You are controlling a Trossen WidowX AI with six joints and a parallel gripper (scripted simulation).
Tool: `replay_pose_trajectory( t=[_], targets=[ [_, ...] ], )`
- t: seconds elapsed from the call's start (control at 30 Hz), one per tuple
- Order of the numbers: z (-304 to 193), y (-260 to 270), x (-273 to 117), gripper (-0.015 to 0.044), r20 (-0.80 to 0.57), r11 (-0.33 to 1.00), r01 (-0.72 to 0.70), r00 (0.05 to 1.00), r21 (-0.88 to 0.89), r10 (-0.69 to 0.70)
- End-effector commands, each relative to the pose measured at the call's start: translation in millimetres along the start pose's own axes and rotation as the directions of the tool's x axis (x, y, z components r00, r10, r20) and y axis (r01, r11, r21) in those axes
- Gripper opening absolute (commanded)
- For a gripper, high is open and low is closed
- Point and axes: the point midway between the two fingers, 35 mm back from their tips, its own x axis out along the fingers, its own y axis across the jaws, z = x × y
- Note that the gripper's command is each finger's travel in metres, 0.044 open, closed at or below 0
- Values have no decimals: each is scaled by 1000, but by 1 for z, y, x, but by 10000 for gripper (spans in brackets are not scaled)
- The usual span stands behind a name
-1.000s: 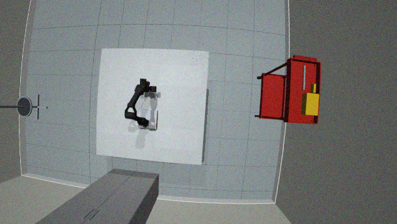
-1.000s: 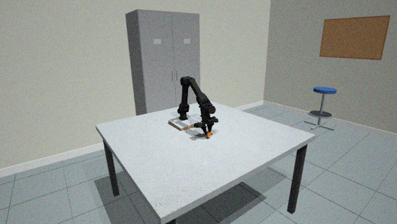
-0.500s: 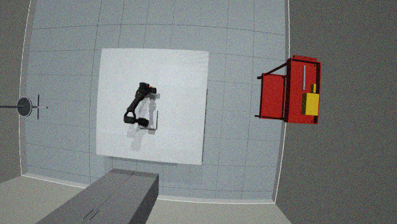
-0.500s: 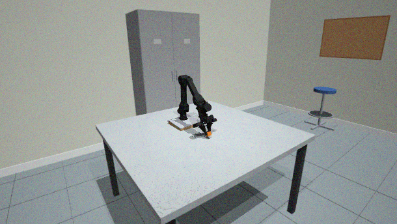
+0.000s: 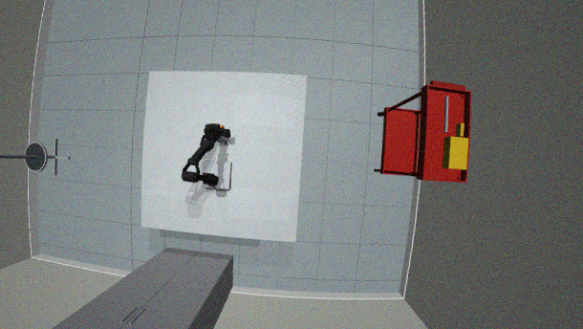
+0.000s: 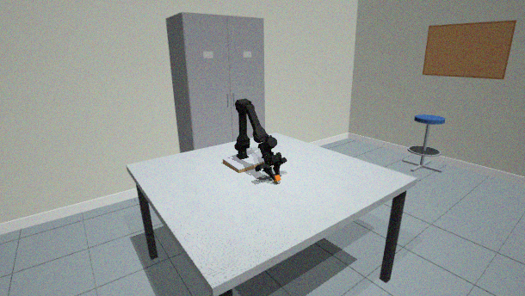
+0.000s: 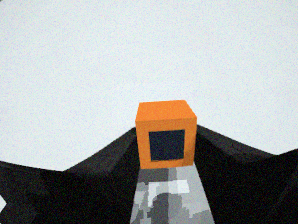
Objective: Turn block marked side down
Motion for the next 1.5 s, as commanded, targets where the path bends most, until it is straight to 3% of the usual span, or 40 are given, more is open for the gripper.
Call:
replay_pose_trajectory(
  t=[0.0,0.8,1.47],
  targets=[
    [-5,1,9,0,57,1000,-5,998,-1,5],
    [-21,1,11,0,407,1000,-3,914,-7,5],
    [-20,1,8,0,438,1000,-2,899,-7,5]
  ],
)
